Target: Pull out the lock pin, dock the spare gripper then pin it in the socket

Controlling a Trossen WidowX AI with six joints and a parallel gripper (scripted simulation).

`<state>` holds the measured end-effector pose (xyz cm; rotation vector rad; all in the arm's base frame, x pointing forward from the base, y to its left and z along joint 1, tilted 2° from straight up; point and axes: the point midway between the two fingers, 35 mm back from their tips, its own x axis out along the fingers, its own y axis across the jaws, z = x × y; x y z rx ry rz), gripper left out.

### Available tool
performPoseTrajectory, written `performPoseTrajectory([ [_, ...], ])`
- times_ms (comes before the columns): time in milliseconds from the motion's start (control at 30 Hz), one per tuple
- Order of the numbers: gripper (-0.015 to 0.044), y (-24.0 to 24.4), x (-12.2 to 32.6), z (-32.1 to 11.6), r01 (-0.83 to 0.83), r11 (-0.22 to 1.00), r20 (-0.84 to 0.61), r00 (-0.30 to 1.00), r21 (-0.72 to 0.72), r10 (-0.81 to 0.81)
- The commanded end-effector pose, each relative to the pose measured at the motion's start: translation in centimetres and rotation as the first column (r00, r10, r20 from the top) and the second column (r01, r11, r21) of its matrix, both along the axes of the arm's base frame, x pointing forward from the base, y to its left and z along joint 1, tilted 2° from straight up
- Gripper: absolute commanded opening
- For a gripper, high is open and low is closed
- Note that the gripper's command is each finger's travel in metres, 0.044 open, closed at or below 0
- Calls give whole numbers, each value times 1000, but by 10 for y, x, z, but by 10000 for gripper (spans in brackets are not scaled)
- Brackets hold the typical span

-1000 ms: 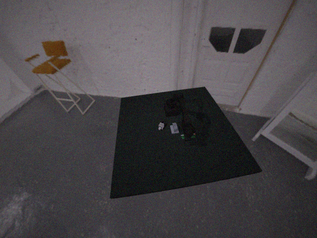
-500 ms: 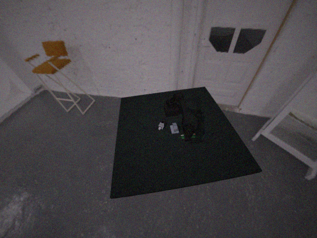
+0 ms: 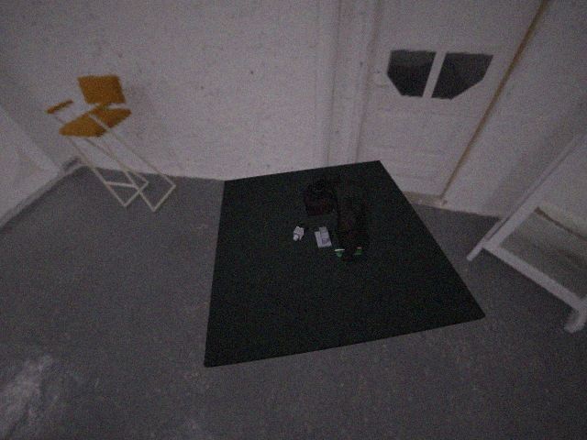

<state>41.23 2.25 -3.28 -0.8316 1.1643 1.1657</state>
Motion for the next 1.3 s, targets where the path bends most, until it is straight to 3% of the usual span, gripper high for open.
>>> performPoseTrajectory([
  [0, 368, 0, 0, 6, 0, 1000, 1, 1000, 0, 0],
  [100, 440, 0, -2, 13, 0, 1000, -7, 1000, 0, 0],
  [1267, 440, -1, -32, 77, 5, 1000, -136, 991, 5, -4],
])
